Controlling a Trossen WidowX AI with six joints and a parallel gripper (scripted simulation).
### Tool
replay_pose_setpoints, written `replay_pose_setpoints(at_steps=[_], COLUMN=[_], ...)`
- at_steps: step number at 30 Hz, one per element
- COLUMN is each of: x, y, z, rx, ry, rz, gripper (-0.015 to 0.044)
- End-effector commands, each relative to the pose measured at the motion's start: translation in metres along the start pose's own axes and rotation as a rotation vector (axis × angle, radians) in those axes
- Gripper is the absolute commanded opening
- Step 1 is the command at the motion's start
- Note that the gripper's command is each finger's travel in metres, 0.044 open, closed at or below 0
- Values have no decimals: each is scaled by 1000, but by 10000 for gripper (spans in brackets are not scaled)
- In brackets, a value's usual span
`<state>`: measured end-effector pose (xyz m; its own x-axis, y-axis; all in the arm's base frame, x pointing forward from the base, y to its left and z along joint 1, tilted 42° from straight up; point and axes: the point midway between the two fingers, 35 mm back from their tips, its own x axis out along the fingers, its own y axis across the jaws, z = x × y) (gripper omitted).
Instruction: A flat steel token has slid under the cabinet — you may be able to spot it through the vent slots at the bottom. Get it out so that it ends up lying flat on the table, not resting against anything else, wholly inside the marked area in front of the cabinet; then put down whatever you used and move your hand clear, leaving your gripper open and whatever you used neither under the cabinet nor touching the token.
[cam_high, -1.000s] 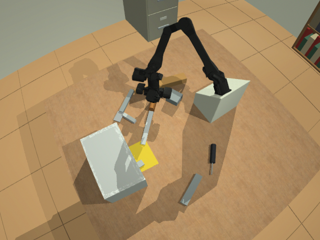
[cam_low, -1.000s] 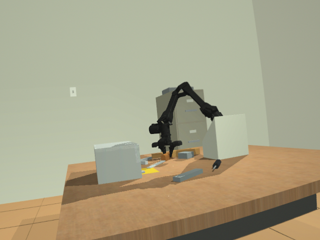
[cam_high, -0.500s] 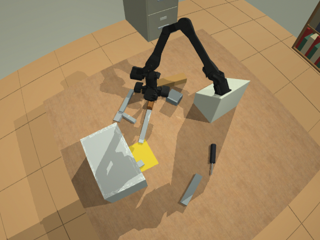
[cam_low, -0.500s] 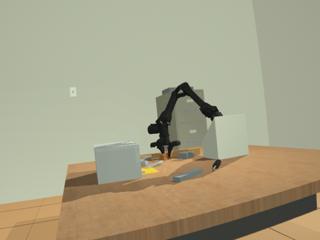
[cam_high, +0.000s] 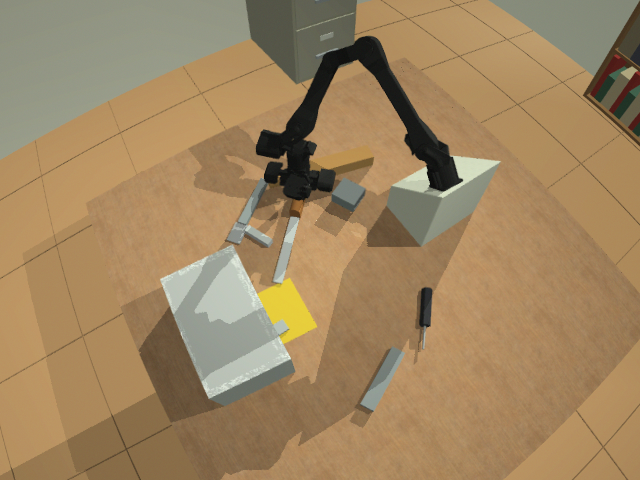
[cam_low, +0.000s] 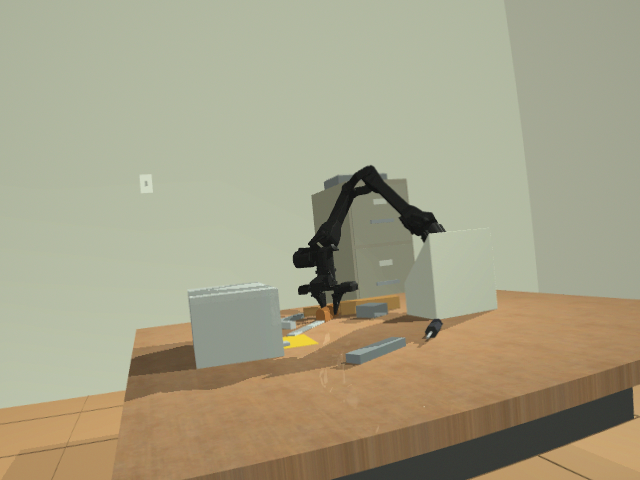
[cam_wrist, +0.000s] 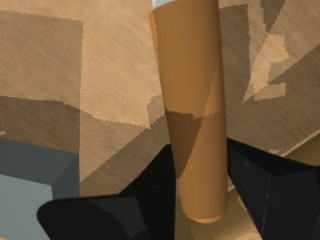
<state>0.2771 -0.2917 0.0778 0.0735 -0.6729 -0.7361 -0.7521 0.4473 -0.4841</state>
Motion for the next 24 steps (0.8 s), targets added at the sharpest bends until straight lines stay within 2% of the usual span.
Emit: replay_pose_setpoints(at_steps=[1,24], x=[-1,-1], y=[-5,-19], z=[-1,-5], rx=[-3,-3], ry=[-5,-5], rz=[-4,-5], gripper=[0,0])
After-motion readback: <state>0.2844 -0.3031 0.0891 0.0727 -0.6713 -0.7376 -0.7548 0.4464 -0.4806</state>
